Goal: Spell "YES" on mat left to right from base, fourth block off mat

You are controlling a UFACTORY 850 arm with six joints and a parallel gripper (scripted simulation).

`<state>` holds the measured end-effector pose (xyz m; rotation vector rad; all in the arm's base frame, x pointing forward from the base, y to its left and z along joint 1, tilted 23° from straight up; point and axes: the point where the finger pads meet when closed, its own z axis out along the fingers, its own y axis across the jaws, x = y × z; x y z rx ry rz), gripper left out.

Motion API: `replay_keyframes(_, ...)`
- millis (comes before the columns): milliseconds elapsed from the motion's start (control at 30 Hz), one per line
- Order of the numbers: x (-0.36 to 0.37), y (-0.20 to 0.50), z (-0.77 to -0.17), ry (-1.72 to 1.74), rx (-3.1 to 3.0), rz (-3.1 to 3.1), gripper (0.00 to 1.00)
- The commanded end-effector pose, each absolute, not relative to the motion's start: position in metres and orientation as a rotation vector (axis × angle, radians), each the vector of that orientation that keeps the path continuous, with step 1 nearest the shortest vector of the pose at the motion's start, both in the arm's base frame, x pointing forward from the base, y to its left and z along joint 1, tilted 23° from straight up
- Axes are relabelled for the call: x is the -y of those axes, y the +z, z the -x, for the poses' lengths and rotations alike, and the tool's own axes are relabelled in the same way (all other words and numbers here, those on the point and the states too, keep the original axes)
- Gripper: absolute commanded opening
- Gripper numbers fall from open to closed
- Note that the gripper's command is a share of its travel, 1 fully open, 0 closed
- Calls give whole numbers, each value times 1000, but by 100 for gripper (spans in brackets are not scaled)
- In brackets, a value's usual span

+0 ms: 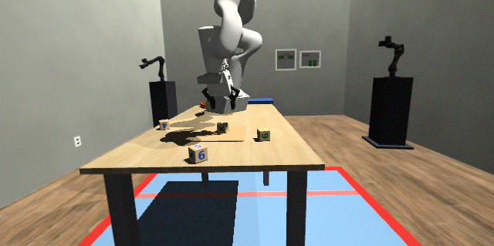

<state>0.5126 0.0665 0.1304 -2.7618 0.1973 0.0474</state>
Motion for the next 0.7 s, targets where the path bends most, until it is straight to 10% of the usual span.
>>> replay_keyframes(0, -118, 157, -520, -104, -222, 2780, 100)
replay_keyframes(667, -204, 208, -502, -336, -277, 2758, 100)
